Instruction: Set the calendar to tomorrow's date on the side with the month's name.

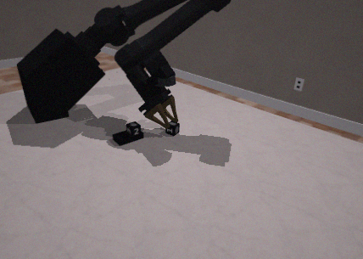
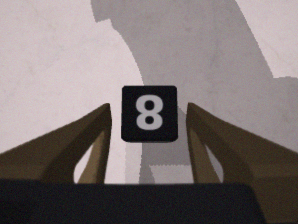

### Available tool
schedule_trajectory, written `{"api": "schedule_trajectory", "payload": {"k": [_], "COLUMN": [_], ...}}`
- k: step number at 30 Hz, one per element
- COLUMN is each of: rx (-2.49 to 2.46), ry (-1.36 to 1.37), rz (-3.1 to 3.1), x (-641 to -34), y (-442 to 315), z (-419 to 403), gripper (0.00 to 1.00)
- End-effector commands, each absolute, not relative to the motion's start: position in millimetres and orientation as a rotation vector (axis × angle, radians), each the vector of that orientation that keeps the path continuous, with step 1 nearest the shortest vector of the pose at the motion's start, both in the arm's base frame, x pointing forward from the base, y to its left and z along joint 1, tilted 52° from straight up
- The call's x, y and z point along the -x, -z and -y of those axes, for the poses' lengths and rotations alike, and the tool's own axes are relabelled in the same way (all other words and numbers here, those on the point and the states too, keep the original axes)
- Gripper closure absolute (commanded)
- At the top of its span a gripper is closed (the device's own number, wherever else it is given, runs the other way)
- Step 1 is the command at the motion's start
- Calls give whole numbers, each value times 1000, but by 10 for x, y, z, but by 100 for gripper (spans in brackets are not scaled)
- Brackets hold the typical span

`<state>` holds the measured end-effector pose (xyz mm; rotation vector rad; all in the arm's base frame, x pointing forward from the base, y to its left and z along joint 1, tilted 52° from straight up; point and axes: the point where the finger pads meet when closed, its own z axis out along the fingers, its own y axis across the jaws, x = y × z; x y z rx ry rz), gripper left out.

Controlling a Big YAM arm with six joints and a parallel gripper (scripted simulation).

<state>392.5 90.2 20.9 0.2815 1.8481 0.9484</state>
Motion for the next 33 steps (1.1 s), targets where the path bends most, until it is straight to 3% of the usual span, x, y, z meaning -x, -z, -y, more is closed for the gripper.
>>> {"api": "schedule_trajectory", "payload": {"k": [1,33], "rx": [-279,-282], "ry": [-969,-971], "rz": [-1843,-1850], "x": [-3922,-3920], "y": [-207,-163], "z": [-978,-1029], "gripper": [53,53]}}
